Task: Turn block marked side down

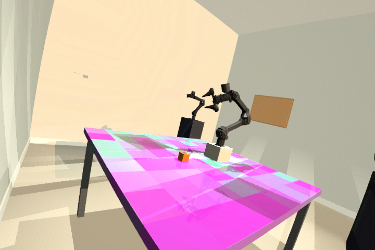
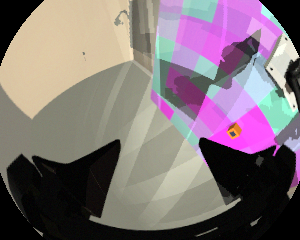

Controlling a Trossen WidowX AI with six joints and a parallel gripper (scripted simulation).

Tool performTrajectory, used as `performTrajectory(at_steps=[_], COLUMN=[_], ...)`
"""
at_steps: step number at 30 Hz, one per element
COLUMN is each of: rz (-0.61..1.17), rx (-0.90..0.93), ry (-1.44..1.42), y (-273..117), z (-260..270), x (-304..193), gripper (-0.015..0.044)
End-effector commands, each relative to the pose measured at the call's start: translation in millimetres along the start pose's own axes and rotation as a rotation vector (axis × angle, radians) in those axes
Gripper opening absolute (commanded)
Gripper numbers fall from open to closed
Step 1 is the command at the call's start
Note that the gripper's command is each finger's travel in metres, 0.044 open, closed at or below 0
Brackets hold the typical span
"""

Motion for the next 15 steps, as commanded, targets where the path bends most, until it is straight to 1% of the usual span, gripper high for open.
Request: performTrajectory(at_steps=[1, 7, 15], rz=[0.013, 0.115, 0.281], rx=[-0.158, -0.398, -0.627], ry=[-0.371, -0.906, -1.448], y=[34.7, 80.4, 121.9], z=[-16.0, -63.3, -126.0], x=[-33.0, -73.4, -99.6], gripper=[0.044, 0.044, 0.044])
Point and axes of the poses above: the point midway between the two fingers, 35 mm back from their tips, its own y axis out along the fingers, its own z axis across the jaws, x = y × z, the point moved 1 cm from there along -y, back along the fingers, and after that the axes turned 8 degrees about y, right-handed, at the moved point
